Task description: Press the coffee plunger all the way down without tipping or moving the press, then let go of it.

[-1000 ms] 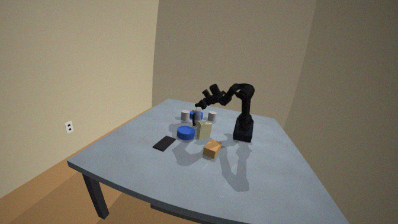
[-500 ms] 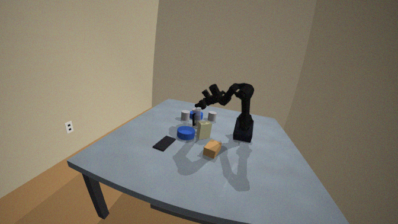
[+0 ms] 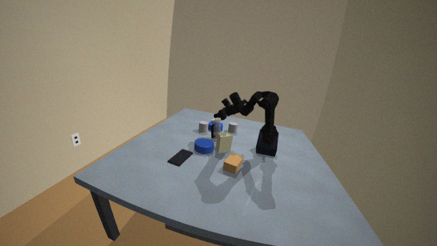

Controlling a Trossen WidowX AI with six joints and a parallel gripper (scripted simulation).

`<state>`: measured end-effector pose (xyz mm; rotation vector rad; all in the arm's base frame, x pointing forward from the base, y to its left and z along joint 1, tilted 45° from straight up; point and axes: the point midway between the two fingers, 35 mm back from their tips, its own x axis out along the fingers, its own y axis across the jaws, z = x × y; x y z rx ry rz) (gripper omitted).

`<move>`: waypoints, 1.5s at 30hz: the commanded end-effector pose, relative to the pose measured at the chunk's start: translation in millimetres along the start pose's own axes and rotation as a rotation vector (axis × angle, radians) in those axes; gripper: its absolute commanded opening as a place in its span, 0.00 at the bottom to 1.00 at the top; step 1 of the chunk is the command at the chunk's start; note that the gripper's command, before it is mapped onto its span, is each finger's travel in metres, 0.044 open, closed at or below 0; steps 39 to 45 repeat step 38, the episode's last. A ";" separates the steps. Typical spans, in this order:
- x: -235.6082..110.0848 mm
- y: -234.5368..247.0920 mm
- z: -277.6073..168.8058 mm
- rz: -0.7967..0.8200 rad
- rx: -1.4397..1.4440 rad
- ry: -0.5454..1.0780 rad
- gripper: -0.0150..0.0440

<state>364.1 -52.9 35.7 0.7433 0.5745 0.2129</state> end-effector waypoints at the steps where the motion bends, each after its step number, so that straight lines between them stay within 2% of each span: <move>1: 0.1 -0.1 -0.5 -0.001 0.001 0.002 0.58; 10: 0.1 -0.1 -0.5 -0.001 0.001 0.002 0.98; 11: 0.1 -0.1 -0.5 -0.001 0.001 0.002 1.00; 16: -6.7 -1.2 8.3 -0.003 0.000 0.006 1.00; 24: -61.2 4.4 55.4 0.001 0.005 0.017 1.00; 45: -60.8 4.0 54.7 0.001 0.005 0.017 1.00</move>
